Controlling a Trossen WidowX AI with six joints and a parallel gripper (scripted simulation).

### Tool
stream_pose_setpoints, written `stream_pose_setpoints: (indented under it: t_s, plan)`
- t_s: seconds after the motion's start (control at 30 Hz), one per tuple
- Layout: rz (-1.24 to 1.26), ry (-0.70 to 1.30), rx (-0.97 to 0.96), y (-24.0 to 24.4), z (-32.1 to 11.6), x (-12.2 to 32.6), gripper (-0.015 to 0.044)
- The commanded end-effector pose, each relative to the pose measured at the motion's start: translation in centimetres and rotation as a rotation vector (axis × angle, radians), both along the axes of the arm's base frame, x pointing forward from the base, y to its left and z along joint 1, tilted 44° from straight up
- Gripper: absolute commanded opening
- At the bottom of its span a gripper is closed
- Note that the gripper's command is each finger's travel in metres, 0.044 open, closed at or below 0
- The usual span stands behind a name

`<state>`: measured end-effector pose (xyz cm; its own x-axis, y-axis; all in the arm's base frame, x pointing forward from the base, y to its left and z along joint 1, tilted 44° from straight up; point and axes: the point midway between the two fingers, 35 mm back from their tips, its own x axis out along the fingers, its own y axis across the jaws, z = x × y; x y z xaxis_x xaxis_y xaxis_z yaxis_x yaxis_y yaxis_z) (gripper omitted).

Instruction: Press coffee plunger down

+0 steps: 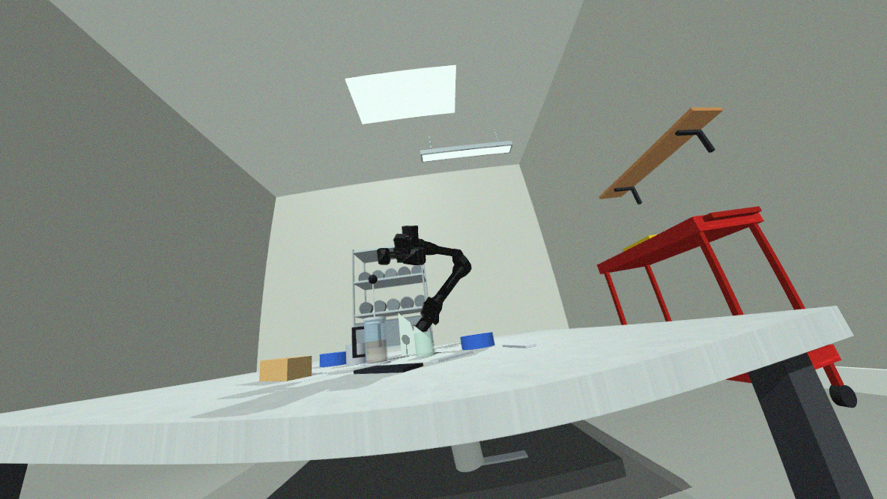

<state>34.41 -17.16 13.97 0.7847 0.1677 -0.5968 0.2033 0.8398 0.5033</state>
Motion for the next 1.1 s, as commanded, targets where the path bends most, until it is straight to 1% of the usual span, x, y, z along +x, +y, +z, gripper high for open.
stream_pose_setpoints:
  t_s: [0.0,0.07,0.17,0.27,0.5,1.07]
  plan:
    - [-0.07,0.033,0.097,-4.8,-1.0,-2.9,0.044]
    - [-0.109,0.039,0.161,-7.0,-1.5,-4.6,0.044]
    - [-0.122,0.038,0.185,-7.7,-1.5,-5.4,0.044]
    - [-0.122,0.038,0.185,-7.0,-2.2,-5.4,0.044]
    - [-0.122,0.037,0.185,-3.5,-5.9,-5.8,0.044]
    - [-0.121,0.036,0.185,-3.2,-7.0,-4.1,0.044]
